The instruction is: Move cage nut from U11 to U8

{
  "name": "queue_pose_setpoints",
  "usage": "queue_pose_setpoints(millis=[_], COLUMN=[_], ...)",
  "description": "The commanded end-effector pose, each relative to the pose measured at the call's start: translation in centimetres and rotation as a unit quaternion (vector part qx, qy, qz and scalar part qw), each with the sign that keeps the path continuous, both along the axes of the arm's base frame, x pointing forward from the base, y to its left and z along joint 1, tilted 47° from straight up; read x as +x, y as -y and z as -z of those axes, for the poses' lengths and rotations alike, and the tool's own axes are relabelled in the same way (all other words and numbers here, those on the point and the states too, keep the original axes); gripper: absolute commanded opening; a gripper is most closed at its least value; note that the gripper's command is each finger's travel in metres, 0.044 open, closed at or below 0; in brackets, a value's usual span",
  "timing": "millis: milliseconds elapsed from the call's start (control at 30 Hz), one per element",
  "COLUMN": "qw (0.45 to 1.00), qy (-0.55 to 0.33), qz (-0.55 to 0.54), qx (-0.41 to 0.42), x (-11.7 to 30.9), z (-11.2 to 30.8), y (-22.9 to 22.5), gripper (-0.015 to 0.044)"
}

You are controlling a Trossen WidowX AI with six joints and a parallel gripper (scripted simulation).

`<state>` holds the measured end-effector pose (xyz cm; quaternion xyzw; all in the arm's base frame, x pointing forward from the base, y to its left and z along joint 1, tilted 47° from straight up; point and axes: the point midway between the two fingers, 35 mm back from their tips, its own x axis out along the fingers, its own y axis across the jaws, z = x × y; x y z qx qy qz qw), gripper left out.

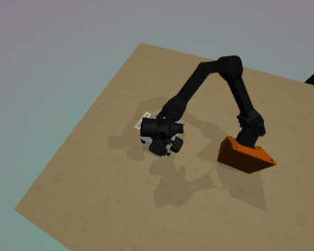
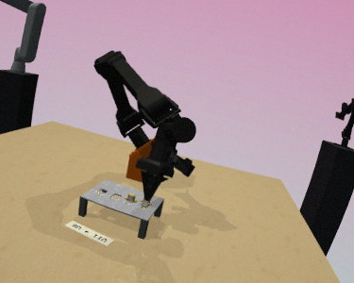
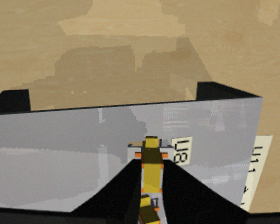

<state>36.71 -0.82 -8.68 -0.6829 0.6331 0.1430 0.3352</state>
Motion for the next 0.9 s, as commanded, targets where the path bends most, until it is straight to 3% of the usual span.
queue_pose_setpoints(millis=[0, 867], qw=[1.0, 1.0], qy=[0.0, 0.006], qz=[-0.002, -0.008], qx=[-0.002, -0.005], x=[0.05, 0.04], z=[-0.09, -0.14], y=[0.02, -0.01], gripper=[0.0026, 0.0026])
